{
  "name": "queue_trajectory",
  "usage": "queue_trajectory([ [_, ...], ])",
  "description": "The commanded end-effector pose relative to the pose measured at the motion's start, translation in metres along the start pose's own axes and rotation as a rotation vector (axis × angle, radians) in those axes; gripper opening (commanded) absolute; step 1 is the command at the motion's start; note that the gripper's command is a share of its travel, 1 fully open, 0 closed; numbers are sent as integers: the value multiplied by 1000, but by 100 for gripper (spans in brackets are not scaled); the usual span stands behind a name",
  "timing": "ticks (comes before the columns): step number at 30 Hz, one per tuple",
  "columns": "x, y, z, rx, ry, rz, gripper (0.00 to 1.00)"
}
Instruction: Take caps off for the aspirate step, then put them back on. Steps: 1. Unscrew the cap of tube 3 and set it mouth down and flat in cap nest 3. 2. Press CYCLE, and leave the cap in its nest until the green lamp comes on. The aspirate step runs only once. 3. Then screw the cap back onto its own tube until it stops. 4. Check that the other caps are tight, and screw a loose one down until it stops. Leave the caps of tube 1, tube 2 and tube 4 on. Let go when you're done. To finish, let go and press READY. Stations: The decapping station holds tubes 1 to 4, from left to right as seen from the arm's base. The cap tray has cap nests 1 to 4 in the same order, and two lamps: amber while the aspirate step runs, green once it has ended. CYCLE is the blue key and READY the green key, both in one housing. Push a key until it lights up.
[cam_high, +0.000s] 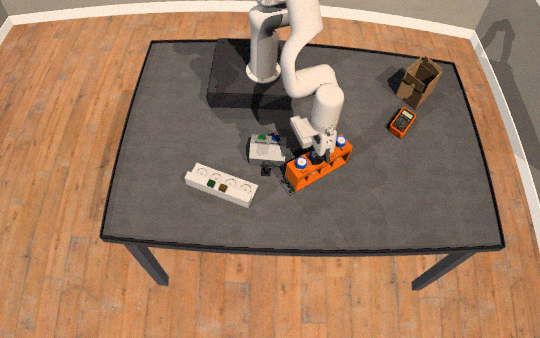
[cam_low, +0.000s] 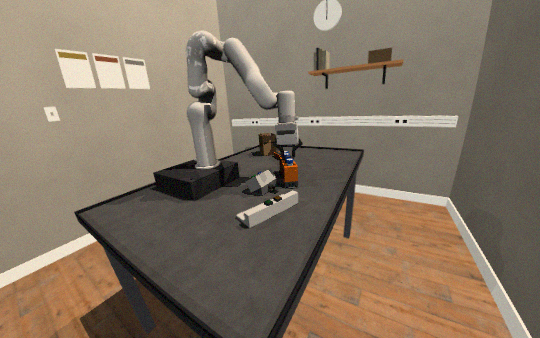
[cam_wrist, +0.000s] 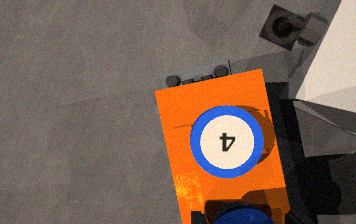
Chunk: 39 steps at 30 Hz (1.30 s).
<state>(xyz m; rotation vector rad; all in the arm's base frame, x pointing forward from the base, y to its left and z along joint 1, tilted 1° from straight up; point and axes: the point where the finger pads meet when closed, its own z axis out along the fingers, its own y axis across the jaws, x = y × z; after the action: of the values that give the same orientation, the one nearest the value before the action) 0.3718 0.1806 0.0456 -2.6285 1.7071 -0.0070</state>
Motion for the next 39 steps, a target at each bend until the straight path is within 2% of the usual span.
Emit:
queue_trajectory([
  [1, 0, -1, -1, 4, 4, 279, 46],
  [7, 0, -1, -1, 4, 4, 585, 46],
  [14, 0, -1, -1, 4, 4, 585, 46],
  [15, 0, -1, -1, 4, 4, 585, 0],
  [29, 0, -1, -1, 4, 4, 585, 0],
  [39, 0, -1, -1, 3, 5, 85, 0],
])
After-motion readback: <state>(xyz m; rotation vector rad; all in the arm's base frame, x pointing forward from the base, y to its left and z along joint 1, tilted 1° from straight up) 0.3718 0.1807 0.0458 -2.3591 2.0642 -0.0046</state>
